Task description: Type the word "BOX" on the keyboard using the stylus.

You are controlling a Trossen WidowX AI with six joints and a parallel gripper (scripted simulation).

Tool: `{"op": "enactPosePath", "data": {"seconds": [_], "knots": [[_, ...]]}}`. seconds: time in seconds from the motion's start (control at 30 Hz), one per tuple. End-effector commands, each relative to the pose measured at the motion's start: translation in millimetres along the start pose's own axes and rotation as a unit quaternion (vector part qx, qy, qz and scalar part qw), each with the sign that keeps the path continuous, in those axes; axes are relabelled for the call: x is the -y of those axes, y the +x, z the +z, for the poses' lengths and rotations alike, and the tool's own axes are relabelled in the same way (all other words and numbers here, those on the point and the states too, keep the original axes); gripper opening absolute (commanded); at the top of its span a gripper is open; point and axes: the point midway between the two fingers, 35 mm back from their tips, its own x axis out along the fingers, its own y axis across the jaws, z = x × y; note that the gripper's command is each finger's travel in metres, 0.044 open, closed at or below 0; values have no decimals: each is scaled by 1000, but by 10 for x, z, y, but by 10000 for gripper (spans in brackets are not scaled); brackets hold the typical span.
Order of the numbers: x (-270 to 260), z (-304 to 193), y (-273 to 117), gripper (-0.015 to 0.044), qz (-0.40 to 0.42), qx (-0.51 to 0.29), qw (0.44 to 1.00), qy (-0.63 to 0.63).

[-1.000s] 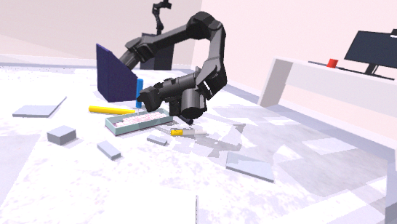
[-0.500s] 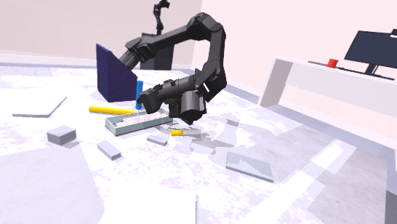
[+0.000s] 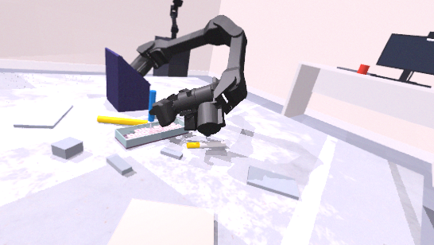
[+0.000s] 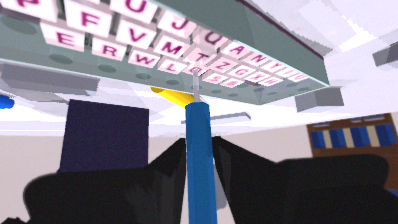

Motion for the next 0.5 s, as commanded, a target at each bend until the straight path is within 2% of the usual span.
{"op": "enactPosePath", "data": {"seconds": [0.0, 0.27, 0.47], "knots": [[-2, 14, 4, 81, 2, 3, 1000, 2], [-2, -7, -8, 81, 1, 3, 1000, 2], [-7, -246, -133, 81, 1, 2, 1000, 2]]}}
